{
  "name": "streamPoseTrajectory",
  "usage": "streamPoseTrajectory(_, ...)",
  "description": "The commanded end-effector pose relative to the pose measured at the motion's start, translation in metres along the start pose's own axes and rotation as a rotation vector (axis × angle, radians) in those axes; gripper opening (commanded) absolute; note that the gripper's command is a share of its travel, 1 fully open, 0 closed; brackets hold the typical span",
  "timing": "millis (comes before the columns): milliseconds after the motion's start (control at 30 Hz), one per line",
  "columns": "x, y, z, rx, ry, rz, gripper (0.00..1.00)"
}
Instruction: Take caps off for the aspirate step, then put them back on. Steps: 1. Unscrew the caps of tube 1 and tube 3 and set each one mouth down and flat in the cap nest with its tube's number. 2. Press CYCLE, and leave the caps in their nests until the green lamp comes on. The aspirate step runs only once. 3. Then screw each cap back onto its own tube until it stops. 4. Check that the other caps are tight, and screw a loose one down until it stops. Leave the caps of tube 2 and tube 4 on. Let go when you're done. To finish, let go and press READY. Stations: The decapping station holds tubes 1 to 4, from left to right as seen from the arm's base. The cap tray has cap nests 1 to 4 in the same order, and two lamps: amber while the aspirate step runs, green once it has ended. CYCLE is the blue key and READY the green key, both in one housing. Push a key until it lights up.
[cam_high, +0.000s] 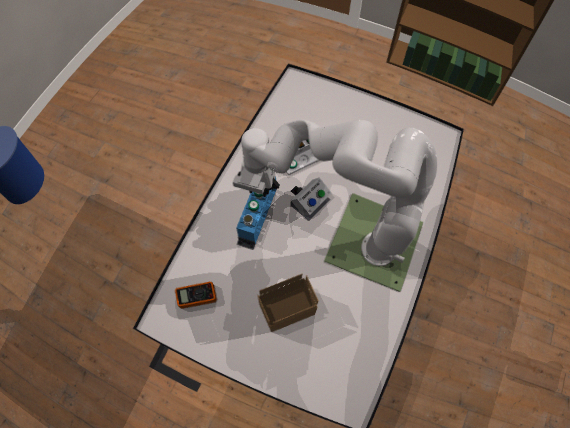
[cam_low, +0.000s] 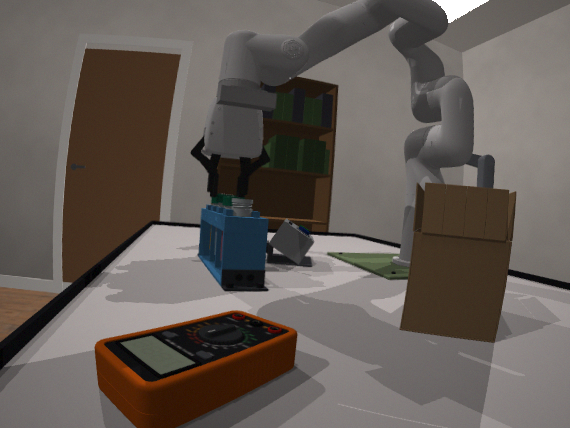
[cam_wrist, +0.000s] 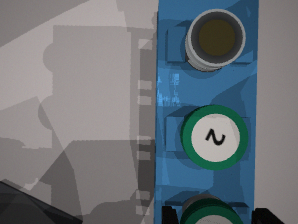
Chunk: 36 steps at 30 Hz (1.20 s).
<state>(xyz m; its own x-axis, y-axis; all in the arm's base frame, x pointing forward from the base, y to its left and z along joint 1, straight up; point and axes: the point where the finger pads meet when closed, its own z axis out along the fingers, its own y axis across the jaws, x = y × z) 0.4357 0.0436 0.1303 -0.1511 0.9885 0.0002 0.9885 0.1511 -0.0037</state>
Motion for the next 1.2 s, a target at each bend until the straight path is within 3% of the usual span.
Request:
streamPoseTrajectory(0, 0.0, 0.001, -0.002, -0.004, 0.001, 0.001, 0.46)
streamPoseTrajectory(33, 0.0, 0.001, -0.002, -0.004, 0.001, 0.001, 0.0)
streamPoseTrajectory(500, 0.0, 0.001, -0.002, -0.004, 0.001, 0.001, 0.0)
streamPoseTrajectory(967, 0.0, 0.001, -0.038, -0.004, 0.001, 0.001, 0.0)
streamPoseTrajectory(1100, 0.0, 0.001, -0.038, -0.004, 0.001, 0.001, 0.0)
streamPoseTrajectory(1167, -0.015, -0.006, -0.038, -0.004, 0.001, -0.166, 0.0)
